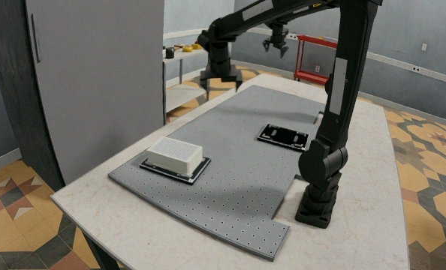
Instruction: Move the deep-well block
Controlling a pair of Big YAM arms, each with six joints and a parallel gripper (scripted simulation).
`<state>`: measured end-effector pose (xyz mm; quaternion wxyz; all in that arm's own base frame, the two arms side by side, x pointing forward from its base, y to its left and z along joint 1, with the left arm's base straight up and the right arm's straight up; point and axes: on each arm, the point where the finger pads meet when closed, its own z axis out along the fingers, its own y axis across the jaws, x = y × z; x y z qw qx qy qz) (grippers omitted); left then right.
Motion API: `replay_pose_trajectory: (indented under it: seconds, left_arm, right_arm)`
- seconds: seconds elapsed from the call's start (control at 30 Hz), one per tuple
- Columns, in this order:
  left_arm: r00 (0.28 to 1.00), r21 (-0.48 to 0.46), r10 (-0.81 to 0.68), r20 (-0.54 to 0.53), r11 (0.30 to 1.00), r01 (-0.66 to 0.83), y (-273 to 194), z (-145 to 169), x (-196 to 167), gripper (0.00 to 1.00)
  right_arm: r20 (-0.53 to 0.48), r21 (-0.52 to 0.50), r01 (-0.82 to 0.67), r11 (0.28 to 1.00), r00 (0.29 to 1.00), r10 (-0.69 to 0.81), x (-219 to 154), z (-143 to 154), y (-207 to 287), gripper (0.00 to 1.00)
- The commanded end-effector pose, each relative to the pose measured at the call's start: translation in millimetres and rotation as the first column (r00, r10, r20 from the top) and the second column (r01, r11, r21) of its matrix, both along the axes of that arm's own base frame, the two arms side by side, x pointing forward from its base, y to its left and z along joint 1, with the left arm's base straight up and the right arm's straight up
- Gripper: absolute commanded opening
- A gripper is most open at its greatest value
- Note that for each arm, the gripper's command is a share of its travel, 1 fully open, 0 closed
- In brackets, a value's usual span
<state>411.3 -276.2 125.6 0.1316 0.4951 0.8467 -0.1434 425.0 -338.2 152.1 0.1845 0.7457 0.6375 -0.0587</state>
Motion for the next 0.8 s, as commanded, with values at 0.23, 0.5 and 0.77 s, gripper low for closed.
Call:
replay_pose_trajectory:
  seconds: [0.23,0.5,0.77]
  left_arm:
    - [0.86,0.109,0.503,-0.086,0.863,-0.494,123,2,22,1.0]
    - [0.665,0.216,0.741,-0.088,0.666,-0.714,209,-9,15,1.0]
    - [0.514,0.277,0.854,-0.082,0.515,-0.811,257,-16,9,1.0]
  right_arm:
    - [0.094,-0.209,-0.531,0.821,0.825,0.557,103,23,151,1.0]
    - [0.109,-0.376,-0.791,0.483,0.48,0.87,130,26,317,1.0]
    - [0.063,-0.523,-0.841,0.138,0.123,0.99,111,33,448,1.0]
